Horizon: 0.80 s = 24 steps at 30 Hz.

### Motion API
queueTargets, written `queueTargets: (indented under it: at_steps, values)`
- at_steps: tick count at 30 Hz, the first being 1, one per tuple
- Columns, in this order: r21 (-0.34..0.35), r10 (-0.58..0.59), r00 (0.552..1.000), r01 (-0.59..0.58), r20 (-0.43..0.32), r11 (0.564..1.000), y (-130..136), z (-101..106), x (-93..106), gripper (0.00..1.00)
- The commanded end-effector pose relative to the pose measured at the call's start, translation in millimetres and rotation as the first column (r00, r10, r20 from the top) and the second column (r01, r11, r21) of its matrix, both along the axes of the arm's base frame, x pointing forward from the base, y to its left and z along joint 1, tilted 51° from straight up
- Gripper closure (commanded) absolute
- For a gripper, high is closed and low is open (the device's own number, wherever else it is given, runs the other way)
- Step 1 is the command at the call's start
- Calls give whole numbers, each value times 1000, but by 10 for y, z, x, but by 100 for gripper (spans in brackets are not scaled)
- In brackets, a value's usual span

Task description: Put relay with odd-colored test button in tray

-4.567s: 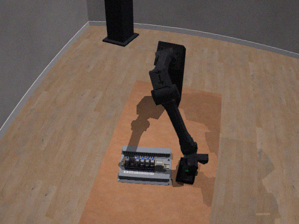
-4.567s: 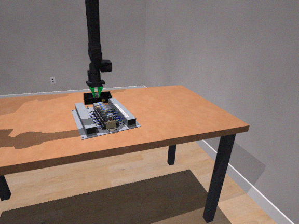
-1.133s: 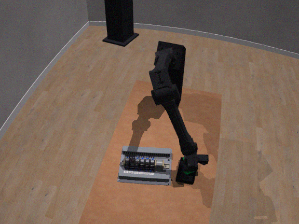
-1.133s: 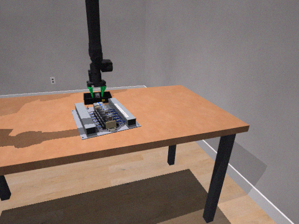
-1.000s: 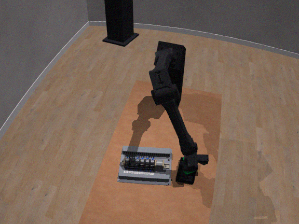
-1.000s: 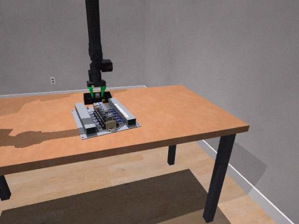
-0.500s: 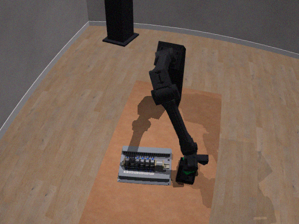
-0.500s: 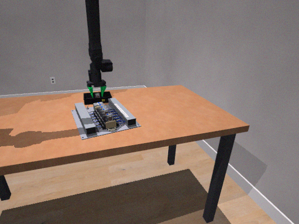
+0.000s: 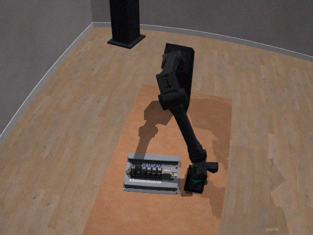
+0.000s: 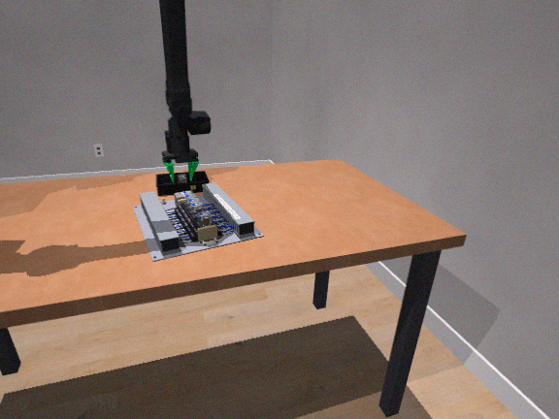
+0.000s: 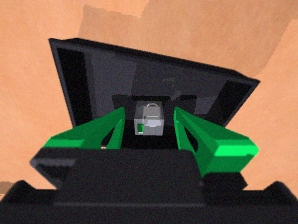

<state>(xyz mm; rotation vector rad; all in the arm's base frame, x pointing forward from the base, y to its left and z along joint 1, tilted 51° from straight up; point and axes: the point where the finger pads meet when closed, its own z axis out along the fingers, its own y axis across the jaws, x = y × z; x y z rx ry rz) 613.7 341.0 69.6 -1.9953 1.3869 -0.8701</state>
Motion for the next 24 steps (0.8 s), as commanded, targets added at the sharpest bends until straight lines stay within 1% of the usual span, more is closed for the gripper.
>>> queueTargets:
  at_steps: [1,7,24]
  values:
    - [20,27,999,-28,31,999,162,185,-27,41]
    - [23,29,999,-30,33,999,168,233,-60,41]
    - [20,26,999,-27,24,999,153,251,-137,41]
